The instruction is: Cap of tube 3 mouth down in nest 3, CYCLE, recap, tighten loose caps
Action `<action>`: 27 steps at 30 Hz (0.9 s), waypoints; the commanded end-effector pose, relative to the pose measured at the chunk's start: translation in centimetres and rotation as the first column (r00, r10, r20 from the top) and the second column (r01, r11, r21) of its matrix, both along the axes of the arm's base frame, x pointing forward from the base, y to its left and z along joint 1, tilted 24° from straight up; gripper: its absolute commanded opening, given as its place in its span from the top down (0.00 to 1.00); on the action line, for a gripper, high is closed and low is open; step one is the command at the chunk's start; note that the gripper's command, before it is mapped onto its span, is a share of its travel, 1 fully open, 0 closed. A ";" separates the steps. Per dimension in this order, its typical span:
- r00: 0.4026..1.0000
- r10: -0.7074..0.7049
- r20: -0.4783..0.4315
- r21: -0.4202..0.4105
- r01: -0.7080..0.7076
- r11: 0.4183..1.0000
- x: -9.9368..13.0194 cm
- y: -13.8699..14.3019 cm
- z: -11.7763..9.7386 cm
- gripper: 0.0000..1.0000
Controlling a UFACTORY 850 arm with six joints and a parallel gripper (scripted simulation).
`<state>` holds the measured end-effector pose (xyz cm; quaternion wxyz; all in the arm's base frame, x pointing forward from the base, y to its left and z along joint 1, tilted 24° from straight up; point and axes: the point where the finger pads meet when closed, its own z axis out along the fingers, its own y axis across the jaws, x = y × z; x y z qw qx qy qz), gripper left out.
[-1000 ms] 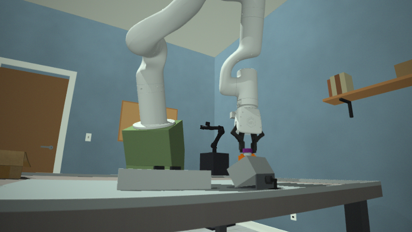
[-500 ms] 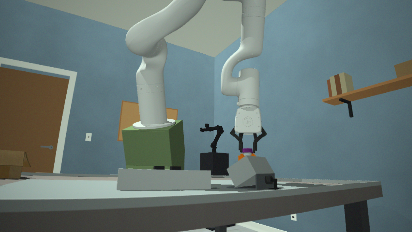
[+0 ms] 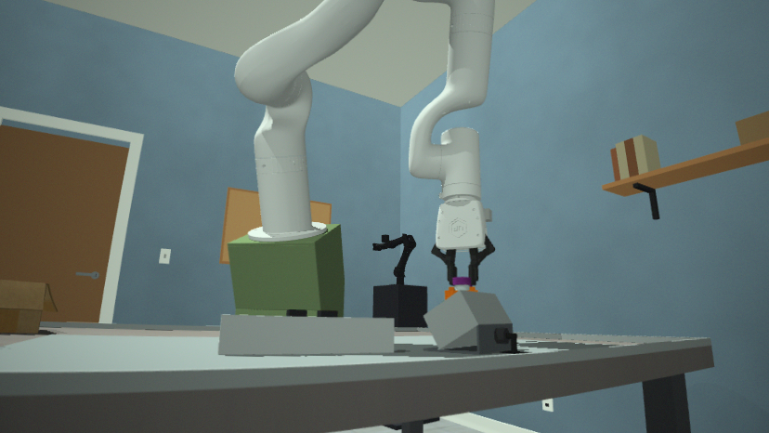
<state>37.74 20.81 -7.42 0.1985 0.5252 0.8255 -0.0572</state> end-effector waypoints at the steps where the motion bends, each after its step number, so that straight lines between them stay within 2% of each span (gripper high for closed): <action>1: 1.000 0.002 0.013 0.011 -0.002 1.000 0.0 0.0 0.0 1.00; 9: 1.000 0.002 0.013 0.011 -0.002 1.000 0.0 0.0 0.0 1.00; 10: 0.999 0.047 -0.002 -0.003 -0.047 0.999 0.0 0.0 0.0 1.00; 12: 0.999 0.047 -0.002 -0.003 -0.047 0.999 0.0 0.0 0.0 1.00; 16: 0.972 0.226 -0.067 -0.050 -0.230 0.972 0.0 0.0 0.0 1.00; 20: 0.915 0.382 -0.134 -0.082 -0.394 0.915 0.0 0.0 0.0 1.00; 23: 0.877 0.450 -0.168 -0.094 -0.468 0.879 0.0 0.0 0.0 1.00; 27: 0.877 0.450 -0.168 -0.094 -0.468 0.879 0.0 0.0 0.0 1.00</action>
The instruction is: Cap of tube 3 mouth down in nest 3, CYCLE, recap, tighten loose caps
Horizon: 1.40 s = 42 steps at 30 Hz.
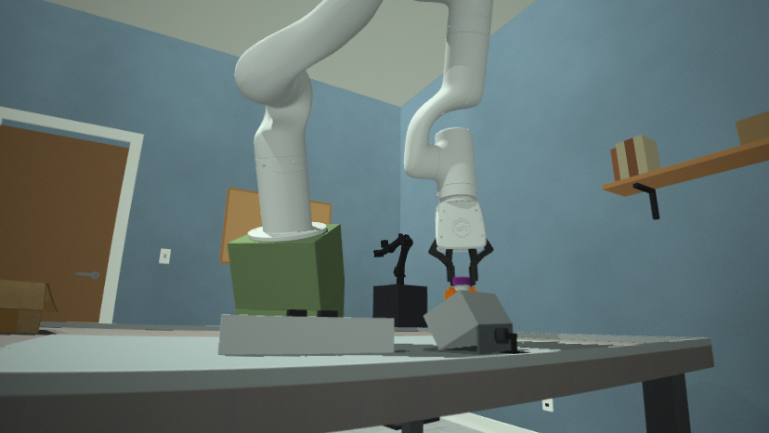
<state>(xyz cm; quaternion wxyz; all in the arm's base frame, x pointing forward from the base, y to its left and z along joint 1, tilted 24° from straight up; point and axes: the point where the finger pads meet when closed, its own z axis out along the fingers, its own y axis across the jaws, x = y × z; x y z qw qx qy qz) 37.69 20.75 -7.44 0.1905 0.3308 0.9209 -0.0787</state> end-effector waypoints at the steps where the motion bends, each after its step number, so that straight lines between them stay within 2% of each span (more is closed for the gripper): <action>1: 0.997 0.064 -0.042 -0.043 -0.066 0.997 0.1 0.1 0.0 1.00; 5: 0.997 0.064 -0.042 -0.043 -0.066 0.997 0.1 0.1 0.0 1.00; 6: 0.997 0.064 -0.042 -0.043 -0.066 0.997 0.1 0.1 0.0 0.54; 16: 0.997 0.064 -0.042 -0.043 -0.066 0.997 0.1 0.1 0.0 0.54; 17: 1.000 -0.011 -0.017 -0.021 0.011 1.000 0.1 0.1 0.1 0.54; 19: 1.000 -0.011 -0.017 -0.021 0.011 1.000 0.1 0.1 0.1 0.54; 21: 0.986 -0.163 0.028 0.030 0.162 0.986 0.0 0.1 0.2 0.54; 22: 0.984 -0.174 0.031 0.034 0.173 0.984 0.0 0.2 0.2 0.54; 39: 0.984 -0.174 0.031 0.034 0.173 0.984 -0.1 0.3 0.7 0.54; 40: 0.984 -0.174 0.031 0.034 0.173 0.984 -0.1 0.3 0.7 1.00; 42: 0.984 -0.174 0.031 0.034 0.173 0.984 -0.1 0.3 0.7 1.00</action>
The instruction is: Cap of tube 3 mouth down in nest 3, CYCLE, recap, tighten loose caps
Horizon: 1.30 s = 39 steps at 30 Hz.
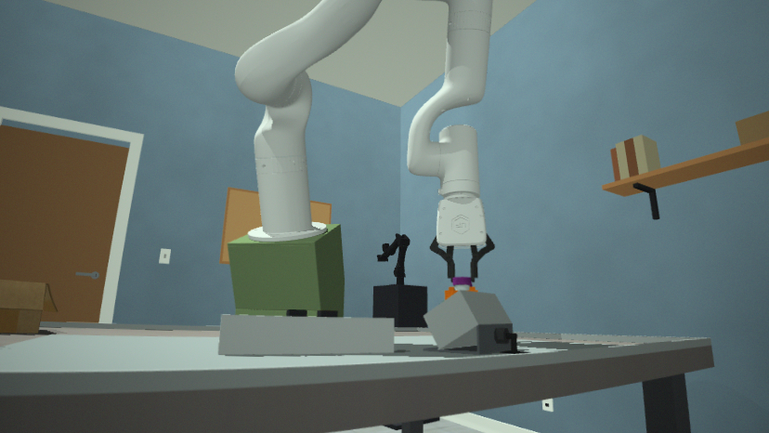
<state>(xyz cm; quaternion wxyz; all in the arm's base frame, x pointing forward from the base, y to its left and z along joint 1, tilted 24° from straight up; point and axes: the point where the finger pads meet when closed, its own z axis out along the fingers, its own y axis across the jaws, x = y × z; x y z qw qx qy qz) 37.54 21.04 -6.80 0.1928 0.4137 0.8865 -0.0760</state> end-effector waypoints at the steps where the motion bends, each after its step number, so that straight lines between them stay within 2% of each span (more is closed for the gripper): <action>1: 1.000 0.000 0.001 0.001 0.000 1.000 0.0 0.1 0.0 1.00; 12: 1.000 0.000 0.001 0.001 0.000 1.000 0.0 0.1 0.0 1.00; 24: 1.000 0.000 0.001 0.001 0.000 1.000 -1.0 1.1 3.3 1.00; 30: 1.000 0.000 0.001 0.001 0.000 1.000 -1.0 1.1 3.3 1.00; 33: 0.971 0.224 -0.079 -0.060 -0.229 0.972 -0.9 -1.3 4.1 1.00; 39: 0.921 0.363 -0.139 -0.089 -0.377 0.922 -0.8 -2.9 4.6 1.00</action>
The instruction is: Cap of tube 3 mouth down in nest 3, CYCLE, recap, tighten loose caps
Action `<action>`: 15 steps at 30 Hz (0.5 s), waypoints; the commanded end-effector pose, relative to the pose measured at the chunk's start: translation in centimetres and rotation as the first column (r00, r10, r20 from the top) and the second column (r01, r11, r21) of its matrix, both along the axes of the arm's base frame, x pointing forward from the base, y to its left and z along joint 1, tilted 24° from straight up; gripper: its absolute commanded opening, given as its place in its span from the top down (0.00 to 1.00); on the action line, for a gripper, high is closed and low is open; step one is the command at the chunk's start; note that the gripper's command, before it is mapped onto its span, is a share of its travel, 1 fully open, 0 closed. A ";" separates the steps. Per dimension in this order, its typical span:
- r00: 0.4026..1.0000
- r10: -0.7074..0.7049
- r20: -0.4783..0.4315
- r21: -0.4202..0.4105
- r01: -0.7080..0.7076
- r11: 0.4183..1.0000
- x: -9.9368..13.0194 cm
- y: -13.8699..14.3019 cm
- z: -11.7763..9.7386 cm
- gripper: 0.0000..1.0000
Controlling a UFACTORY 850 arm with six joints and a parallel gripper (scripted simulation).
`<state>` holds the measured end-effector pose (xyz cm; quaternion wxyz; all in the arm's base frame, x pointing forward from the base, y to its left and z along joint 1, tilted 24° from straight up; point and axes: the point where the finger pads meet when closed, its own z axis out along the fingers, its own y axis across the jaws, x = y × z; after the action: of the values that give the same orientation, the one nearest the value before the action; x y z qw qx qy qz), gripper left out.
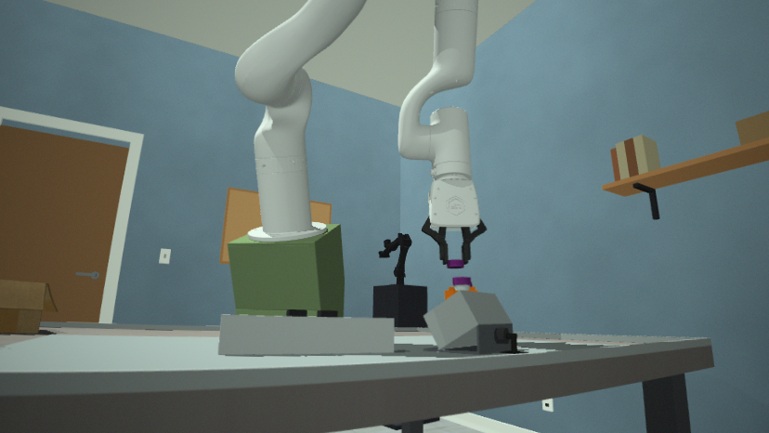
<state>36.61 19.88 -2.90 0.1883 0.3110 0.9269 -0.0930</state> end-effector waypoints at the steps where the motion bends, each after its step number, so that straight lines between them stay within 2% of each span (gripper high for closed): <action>1: 0.965 0.241 -0.100 -0.069 -0.248 0.966 0.2 -2.5 1.0 1.00; 7: 0.925 0.350 -0.147 -0.092 -0.365 0.926 0.3 -4.1 1.5 1.00; 9: 0.925 0.350 -0.147 -0.092 -0.365 0.926 0.3 -5.6 2.0 1.00; 15: 0.925 0.350 -0.147 -0.092 -0.365 0.926 0.4 -8.0 2.8 1.00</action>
<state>36.84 14.22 -1.00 0.1657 0.1279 0.9695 -0.1274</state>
